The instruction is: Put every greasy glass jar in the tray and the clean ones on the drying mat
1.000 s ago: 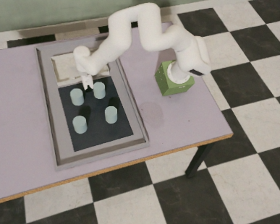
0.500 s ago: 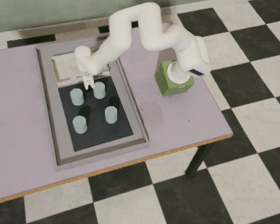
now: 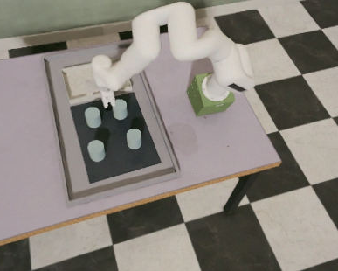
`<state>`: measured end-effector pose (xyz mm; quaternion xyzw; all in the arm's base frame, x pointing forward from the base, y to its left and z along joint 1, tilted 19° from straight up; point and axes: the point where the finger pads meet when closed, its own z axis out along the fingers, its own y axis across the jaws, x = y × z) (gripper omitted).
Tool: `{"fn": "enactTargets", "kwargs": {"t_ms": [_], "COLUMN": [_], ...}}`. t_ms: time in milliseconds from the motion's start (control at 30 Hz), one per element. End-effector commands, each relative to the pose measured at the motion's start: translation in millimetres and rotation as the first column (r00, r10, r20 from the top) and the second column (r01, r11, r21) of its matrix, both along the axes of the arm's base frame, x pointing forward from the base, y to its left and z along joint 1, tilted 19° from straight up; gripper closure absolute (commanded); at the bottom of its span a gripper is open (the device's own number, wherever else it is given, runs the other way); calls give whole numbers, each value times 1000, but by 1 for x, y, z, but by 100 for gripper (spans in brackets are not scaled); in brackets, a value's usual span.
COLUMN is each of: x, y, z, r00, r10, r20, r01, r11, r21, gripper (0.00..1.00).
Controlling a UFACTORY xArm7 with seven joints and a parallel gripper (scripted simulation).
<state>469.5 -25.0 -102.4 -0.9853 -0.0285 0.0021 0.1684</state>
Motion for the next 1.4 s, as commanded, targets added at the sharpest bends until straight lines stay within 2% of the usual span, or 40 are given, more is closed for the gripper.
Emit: {"fn": "enactTargets", "kwargs": {"t_ms": [0,1367], "x": [0,-5], "y": [-2,-3], "z": [2,5], "r00": [1000,1000], "r10": [-2,-2], "r20": [5,5], "r01": [2,2], "r11": [1000,1000], "r21": [-2,-2], "gripper": [100,100]}}
